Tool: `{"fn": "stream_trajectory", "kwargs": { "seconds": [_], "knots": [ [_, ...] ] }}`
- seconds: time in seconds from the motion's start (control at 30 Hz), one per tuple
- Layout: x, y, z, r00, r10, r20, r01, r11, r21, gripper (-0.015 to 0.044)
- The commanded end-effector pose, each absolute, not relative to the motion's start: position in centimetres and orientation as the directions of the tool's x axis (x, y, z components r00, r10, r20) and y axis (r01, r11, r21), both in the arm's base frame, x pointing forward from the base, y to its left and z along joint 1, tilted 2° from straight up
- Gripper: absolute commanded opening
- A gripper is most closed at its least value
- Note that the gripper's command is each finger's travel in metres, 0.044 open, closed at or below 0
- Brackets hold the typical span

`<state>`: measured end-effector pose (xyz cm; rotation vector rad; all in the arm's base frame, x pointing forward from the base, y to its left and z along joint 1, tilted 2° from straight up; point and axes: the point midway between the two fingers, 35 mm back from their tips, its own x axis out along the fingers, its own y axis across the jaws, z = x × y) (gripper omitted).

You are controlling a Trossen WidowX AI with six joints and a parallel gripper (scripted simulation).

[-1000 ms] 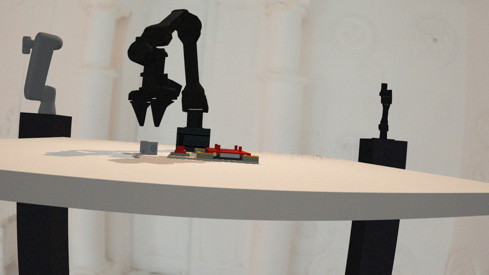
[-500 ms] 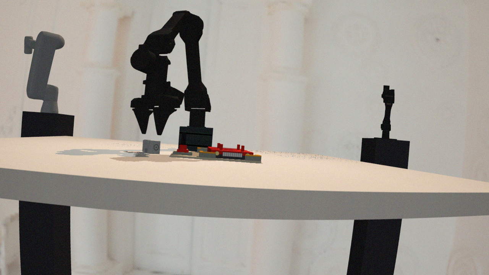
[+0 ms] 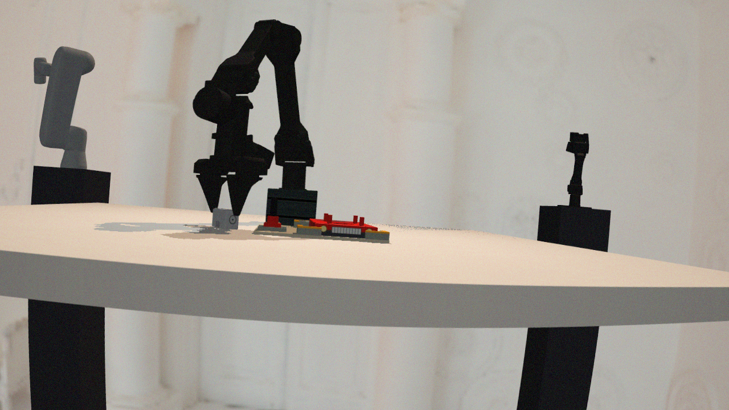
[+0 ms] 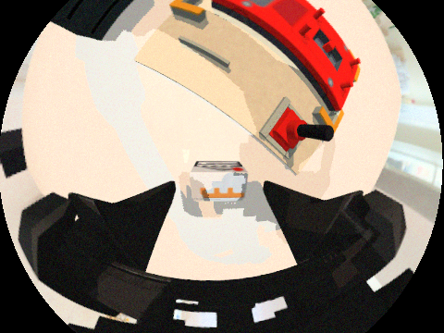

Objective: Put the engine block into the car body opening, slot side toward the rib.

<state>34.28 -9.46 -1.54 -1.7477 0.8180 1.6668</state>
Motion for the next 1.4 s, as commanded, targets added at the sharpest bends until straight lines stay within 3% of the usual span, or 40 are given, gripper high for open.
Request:
{"fn": "stream_trajectory", "kwargs": {
  "seconds": [0.0,0.13,0.4,0.63,0.87,1.37],
  "knots": [
    [34.0,-9.4,-2.5,0.017,-0.037,-0.999,-0.768,-0.640,0.011,0.0440],
    [34.0,-9.4,-2.9,0.017,-0.037,-0.999,-0.768,-0.640,0.011,0.0440],
    [34.0,-9.4,-2.9,0.017,-0.037,-0.999,-0.768,-0.640,0.011,0.0230],
    [34.0,-9.4,-2.9,0.017,-0.037,-0.999,-0.768,-0.640,0.011,0.0183],
    [34.1,-9.5,-2.1,0.018,-0.035,-0.999,-0.773,-0.635,0.008,0.0000],
    [34.5,-9.6,2.4,0.018,-0.035,-0.999,-0.773,-0.635,0.008,0.0000]
  ]
}}
